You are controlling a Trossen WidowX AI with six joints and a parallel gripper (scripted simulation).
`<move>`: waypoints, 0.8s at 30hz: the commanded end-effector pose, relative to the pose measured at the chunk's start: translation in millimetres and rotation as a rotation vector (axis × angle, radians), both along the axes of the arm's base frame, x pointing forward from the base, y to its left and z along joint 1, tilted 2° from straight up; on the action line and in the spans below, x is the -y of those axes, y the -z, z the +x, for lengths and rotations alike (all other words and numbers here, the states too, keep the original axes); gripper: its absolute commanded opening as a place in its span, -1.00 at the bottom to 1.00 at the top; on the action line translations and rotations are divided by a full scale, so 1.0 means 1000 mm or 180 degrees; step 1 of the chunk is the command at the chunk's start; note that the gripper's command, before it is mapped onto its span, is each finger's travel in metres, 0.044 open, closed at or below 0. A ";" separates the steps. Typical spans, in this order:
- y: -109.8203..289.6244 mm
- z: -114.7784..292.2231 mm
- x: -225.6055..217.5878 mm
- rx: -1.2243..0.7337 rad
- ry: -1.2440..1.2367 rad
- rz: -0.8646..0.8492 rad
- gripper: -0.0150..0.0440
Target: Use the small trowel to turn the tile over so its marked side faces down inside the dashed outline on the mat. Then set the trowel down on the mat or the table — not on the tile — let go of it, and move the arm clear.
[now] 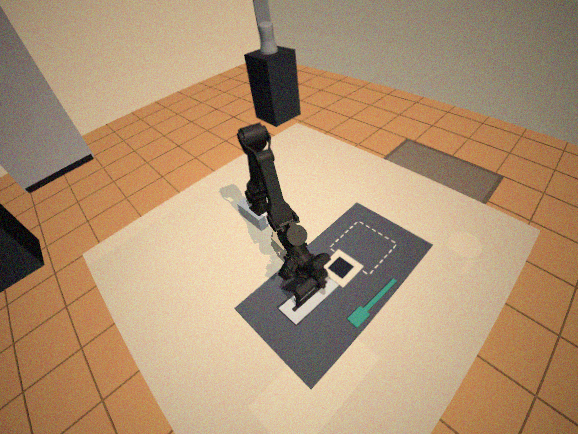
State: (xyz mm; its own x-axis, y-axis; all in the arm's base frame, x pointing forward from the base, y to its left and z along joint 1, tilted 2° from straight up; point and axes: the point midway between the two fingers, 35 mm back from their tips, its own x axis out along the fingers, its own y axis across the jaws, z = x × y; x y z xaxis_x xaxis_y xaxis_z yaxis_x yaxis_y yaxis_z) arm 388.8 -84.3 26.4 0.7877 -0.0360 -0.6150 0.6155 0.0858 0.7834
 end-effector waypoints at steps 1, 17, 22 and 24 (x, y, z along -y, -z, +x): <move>0.000 0.000 -0.013 0.0003 -0.0043 0.0034 -0.49; -0.001 -0.002 -0.037 0.0010 -0.0042 0.0040 -0.49; -0.002 -0.002 -0.036 0.0009 -0.0043 0.0077 -0.49; -0.004 -0.002 -0.034 0.0006 -0.0046 0.0150 -0.49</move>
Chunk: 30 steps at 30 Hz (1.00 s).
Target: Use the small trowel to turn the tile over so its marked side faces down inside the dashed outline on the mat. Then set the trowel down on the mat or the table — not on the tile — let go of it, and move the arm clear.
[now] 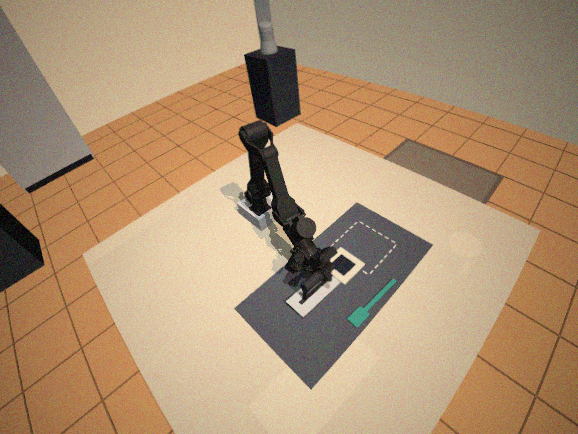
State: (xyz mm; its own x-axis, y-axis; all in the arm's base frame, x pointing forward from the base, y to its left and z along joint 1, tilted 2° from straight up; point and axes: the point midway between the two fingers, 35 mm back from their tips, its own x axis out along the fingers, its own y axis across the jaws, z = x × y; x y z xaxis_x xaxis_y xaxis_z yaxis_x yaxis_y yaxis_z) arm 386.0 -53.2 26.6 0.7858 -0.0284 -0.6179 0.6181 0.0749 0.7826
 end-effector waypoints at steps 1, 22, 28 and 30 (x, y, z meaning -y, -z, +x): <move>-0.006 0.001 -0.002 0.0015 -0.0050 0.0161 -0.49; -0.041 -0.001 -0.016 0.0011 -0.0055 0.0331 -0.49; -0.050 -0.001 -0.025 0.0011 -0.0056 0.0333 -0.49; -0.052 -0.001 -0.028 0.0012 -0.0056 0.0334 -0.49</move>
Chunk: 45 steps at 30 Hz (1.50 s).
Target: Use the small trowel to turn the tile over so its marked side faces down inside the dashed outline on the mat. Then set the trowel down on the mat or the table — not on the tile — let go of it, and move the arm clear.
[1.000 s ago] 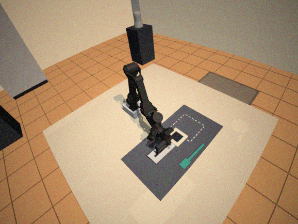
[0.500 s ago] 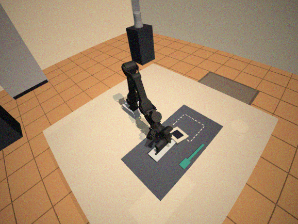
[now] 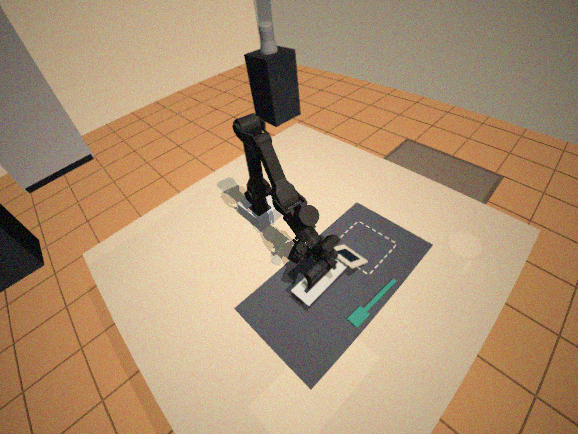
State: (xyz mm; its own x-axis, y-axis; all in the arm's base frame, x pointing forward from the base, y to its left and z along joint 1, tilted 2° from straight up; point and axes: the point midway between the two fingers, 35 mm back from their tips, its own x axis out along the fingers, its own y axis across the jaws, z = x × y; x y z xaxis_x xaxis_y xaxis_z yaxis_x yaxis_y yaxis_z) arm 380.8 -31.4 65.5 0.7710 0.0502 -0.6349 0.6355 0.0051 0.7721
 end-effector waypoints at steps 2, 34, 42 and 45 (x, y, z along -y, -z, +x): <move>-0.016 0.004 -0.009 0.0086 0.0004 0.0005 -0.49; -0.023 0.001 -0.072 0.0085 0.0004 0.0022 -0.49; -0.023 0.001 -0.072 0.0085 0.0004 0.0022 -0.49; -0.021 0.001 -0.077 0.0085 0.0004 0.0023 -0.49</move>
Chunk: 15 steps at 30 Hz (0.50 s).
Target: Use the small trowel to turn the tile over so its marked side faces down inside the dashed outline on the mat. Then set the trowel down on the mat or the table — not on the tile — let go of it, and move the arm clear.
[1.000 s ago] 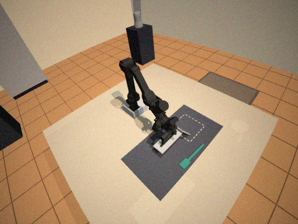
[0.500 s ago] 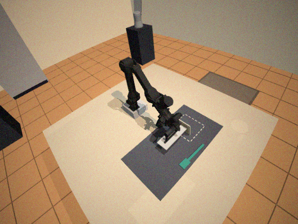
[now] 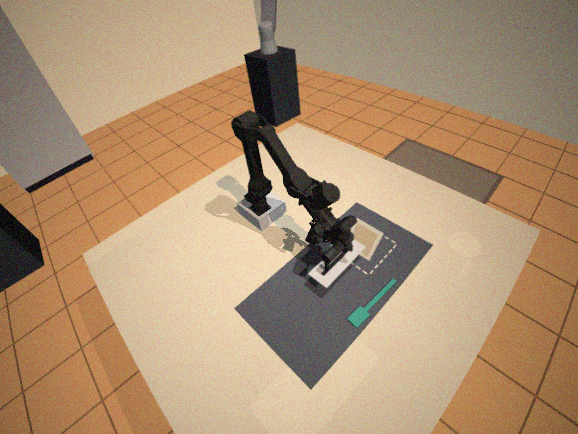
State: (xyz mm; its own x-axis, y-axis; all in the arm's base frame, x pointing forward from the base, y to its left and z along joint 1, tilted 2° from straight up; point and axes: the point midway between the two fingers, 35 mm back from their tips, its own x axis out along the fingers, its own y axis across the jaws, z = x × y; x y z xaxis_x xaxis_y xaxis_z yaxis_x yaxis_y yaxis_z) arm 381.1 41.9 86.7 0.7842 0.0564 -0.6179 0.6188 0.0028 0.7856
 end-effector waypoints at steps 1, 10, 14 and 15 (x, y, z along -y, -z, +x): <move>0.001 0.001 -0.006 0.0017 0.0015 0.0006 -0.49; 0.012 0.000 -0.021 0.0016 0.0015 0.0010 -0.49; 0.018 0.000 -0.027 0.0016 0.0015 0.0012 -0.49; 0.019 0.000 -0.029 0.0016 0.0015 0.0012 -0.49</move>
